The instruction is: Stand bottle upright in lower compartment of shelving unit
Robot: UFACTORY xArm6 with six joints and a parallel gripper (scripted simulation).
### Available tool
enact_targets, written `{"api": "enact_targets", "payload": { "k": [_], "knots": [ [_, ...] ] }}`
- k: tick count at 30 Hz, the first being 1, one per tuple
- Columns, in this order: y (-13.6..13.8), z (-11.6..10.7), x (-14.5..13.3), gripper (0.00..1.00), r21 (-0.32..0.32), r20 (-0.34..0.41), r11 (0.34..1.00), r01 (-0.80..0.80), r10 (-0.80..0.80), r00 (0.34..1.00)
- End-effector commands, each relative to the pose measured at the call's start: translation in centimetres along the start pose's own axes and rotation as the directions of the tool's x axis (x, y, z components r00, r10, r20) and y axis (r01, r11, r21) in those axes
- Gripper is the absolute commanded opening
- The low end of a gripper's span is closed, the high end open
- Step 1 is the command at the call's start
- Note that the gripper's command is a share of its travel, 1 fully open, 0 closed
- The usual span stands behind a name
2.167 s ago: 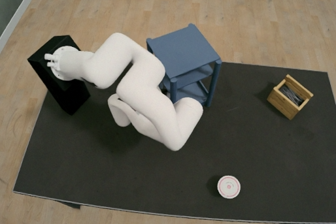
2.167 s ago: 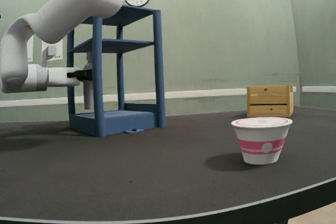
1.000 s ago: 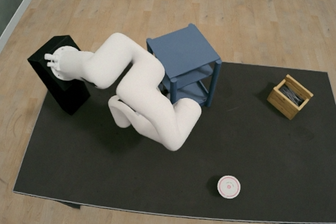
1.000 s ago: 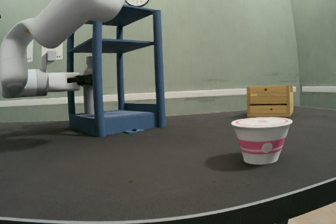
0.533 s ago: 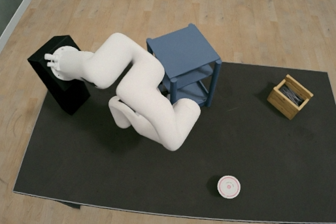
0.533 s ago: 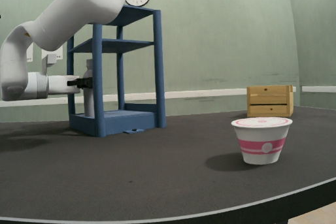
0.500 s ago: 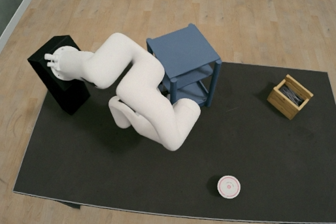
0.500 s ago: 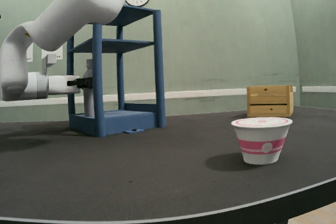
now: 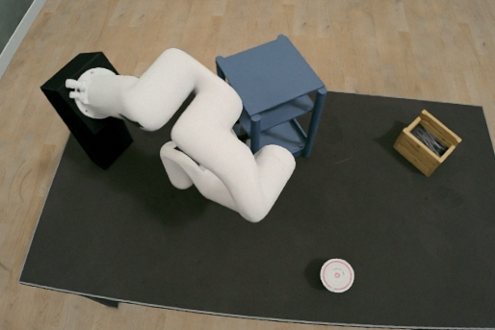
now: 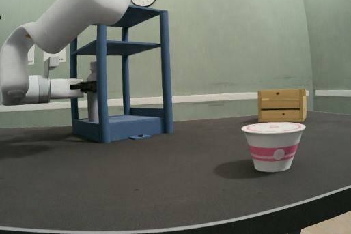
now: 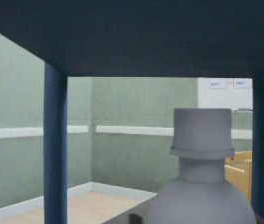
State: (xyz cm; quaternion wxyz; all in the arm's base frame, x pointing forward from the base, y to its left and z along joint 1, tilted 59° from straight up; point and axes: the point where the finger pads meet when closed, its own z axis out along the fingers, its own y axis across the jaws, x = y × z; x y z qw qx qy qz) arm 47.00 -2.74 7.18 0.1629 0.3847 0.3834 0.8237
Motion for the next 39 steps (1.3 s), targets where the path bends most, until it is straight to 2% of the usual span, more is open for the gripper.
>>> {"api": "enact_targets", "payload": {
  "k": [1,21,39],
  "knots": [
    [0.0,0.0,0.1,0.72,0.0,0.0,1.0,-0.001,0.001,1.0],
    [0.0,-0.3,0.1,0.72,0.0,0.0,1.0,-0.001,0.001,1.0],
    [0.0,-2.6,0.1,0.72,0.0,0.0,1.0,-0.001,0.001,1.0]
  ]
}}
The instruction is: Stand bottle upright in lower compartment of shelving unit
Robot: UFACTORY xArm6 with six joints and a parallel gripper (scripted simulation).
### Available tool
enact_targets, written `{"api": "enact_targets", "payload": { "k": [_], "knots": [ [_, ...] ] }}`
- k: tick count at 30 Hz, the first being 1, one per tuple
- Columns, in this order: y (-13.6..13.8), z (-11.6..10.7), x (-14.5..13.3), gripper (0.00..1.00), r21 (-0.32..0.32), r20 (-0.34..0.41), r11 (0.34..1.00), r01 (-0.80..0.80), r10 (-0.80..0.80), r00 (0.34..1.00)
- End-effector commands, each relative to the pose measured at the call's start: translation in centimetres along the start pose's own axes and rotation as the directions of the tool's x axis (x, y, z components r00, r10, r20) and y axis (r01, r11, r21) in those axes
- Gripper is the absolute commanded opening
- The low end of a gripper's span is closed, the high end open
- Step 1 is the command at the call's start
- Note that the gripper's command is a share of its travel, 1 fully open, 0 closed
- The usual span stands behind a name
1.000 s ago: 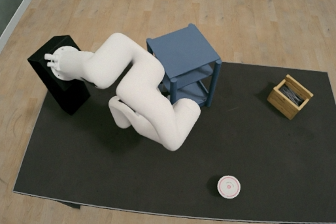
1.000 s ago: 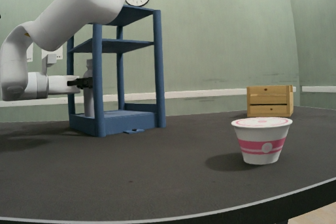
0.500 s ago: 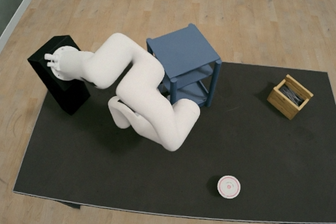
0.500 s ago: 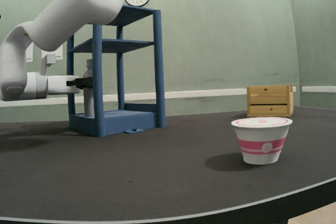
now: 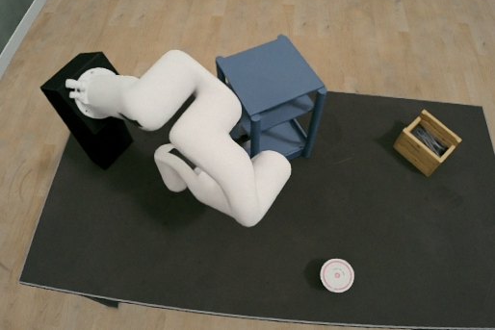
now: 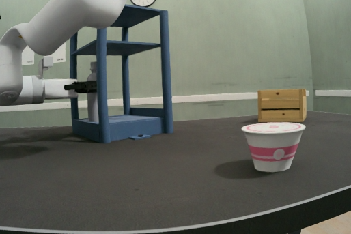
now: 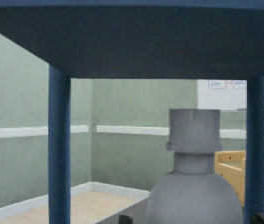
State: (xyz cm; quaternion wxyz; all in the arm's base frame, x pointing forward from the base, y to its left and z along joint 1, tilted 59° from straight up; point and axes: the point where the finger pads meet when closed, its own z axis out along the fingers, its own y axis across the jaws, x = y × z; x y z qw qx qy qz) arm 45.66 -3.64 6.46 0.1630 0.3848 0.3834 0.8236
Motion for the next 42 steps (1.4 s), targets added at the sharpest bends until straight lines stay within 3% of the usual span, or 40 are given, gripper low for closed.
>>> {"api": "enact_targets", "payload": {
  "k": [1,42],
  "knots": [
    [0.0,-1.1,0.1,0.72,0.0,0.0,1.0,-0.002,0.002,1.0],
    [0.0,-11.2,0.1,0.72,0.0,0.0,1.0,-0.002,0.002,1.0]
  ]
}}
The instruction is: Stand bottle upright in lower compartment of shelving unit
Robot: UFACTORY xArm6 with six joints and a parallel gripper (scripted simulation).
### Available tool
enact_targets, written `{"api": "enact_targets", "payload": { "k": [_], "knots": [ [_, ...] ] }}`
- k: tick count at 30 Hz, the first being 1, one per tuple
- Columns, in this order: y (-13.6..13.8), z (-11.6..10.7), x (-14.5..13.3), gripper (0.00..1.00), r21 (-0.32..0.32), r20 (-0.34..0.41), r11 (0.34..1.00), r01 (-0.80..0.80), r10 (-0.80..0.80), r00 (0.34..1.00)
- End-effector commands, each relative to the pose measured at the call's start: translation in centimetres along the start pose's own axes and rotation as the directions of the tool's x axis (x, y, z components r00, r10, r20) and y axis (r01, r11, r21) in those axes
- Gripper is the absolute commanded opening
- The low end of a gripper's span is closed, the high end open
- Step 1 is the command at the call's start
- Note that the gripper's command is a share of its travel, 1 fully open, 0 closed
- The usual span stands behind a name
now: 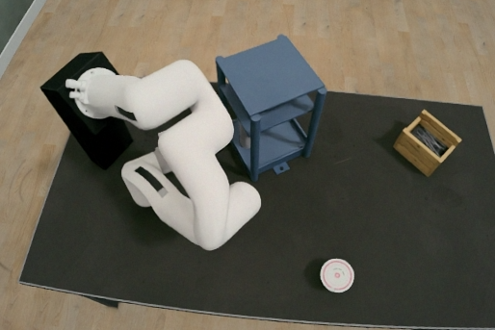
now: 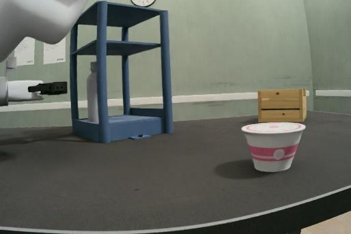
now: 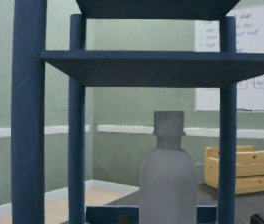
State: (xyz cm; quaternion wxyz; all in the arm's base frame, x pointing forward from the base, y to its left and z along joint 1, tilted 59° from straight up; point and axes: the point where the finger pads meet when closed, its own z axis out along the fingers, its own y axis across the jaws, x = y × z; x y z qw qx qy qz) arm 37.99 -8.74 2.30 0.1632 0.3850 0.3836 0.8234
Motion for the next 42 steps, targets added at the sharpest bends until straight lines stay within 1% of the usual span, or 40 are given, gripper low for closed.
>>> {"api": "enact_targets", "payload": {
  "k": [1,16,36,42],
  "knots": [
    [0.0,-1.1,0.1,0.72,0.0,-0.001,1.0,-0.002,0.002,1.0],
    [0.0,-2.6,0.1,0.72,0.0,-0.001,1.0,-0.002,0.002,1.0],
    [0.0,-2.7,0.2,0.72,0.0,-0.001,1.0,-0.002,0.002,1.0],
    [0.0,-2.7,0.9,0.72,0.0,-0.001,1.0,-0.002,0.002,1.0]
  ]
}}
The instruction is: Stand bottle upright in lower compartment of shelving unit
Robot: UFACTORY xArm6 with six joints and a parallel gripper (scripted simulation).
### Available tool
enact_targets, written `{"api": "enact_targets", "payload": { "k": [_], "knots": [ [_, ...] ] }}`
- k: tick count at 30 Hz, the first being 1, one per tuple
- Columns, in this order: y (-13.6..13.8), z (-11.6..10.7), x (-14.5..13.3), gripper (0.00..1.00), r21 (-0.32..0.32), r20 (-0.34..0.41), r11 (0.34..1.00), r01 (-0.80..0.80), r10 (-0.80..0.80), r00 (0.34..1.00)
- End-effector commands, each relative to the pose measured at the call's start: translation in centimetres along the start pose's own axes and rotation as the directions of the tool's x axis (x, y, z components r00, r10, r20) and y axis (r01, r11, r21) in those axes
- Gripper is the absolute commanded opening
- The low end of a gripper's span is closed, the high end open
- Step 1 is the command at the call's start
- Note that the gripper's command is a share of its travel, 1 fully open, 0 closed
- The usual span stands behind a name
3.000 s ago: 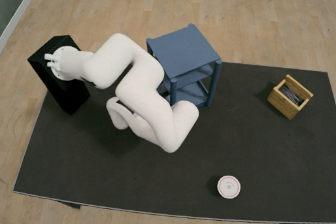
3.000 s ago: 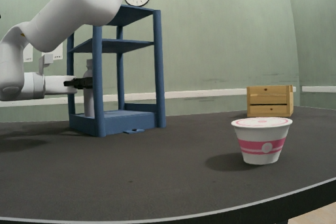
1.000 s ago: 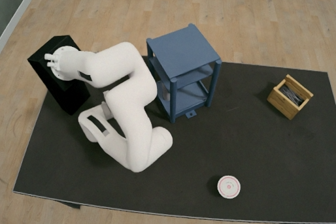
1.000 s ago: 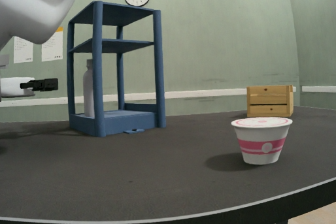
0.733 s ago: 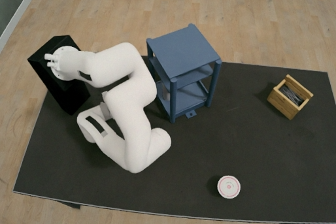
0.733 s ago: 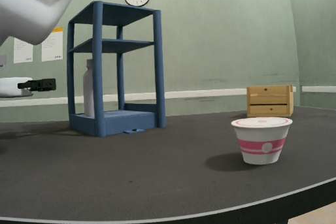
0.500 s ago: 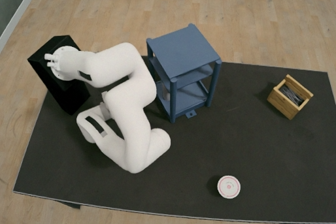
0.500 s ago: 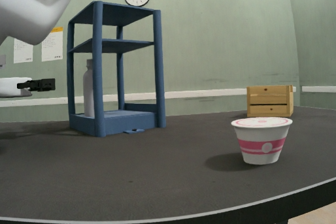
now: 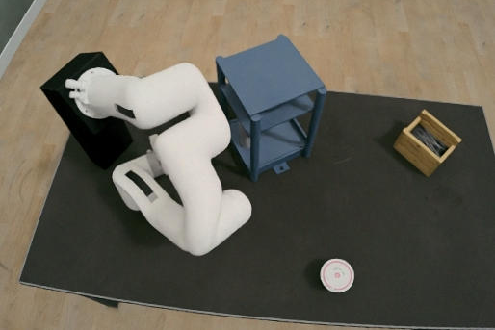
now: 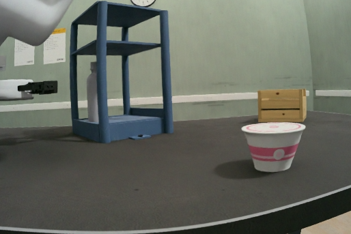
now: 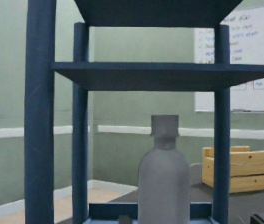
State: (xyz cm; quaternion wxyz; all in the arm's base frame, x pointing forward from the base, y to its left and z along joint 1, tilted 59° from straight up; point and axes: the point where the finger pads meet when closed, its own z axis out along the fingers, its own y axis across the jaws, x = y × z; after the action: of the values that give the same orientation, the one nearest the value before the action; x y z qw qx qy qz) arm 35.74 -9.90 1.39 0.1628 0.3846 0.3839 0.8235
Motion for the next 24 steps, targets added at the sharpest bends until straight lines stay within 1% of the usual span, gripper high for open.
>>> {"api": "enact_targets", "payload": {
  "k": [1,9,11,24],
  "knots": [
    [0.0,0.0,0.7,0.72,-0.001,0.0,1.0,-0.002,0.002,1.0],
    [0.0,0.0,2.5,0.72,-0.001,0.0,1.0,-0.002,0.002,1.0],
    [0.0,0.0,2.5,0.72,-0.001,0.0,1.0,-0.002,0.002,1.0],
    [0.0,0.0,6.4,0.72,-0.001,0.0,1.0,-0.002,0.002,1.0]
  ]
}}
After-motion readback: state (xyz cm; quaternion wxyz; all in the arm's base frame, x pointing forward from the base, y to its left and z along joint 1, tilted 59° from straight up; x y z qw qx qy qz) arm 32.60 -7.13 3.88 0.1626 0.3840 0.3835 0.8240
